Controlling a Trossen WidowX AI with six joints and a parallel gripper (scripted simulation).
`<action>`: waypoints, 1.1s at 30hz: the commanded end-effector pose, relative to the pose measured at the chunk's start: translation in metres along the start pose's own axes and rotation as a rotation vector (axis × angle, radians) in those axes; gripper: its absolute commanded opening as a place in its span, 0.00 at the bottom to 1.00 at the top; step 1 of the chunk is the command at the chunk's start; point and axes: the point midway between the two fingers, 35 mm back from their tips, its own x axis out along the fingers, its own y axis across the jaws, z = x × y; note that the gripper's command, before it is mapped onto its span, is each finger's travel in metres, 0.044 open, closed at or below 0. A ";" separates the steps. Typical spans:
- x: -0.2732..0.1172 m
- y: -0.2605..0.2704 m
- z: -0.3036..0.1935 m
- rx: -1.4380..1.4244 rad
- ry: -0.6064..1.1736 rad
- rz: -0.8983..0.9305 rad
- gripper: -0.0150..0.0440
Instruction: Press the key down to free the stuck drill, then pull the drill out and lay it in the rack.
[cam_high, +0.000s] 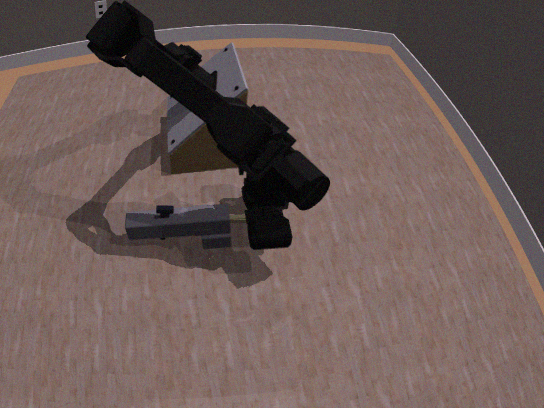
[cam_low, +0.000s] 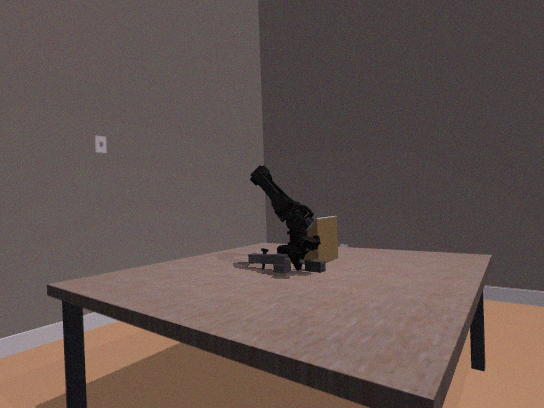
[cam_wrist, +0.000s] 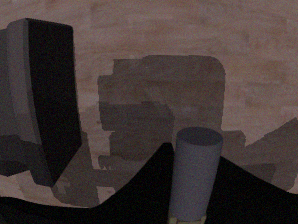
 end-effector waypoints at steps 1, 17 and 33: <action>0.000 0.000 0.000 0.000 0.000 0.000 0.25; -0.005 0.001 0.000 -0.002 0.002 -0.001 0.25; -0.004 0.001 0.017 -0.002 0.001 -0.001 0.25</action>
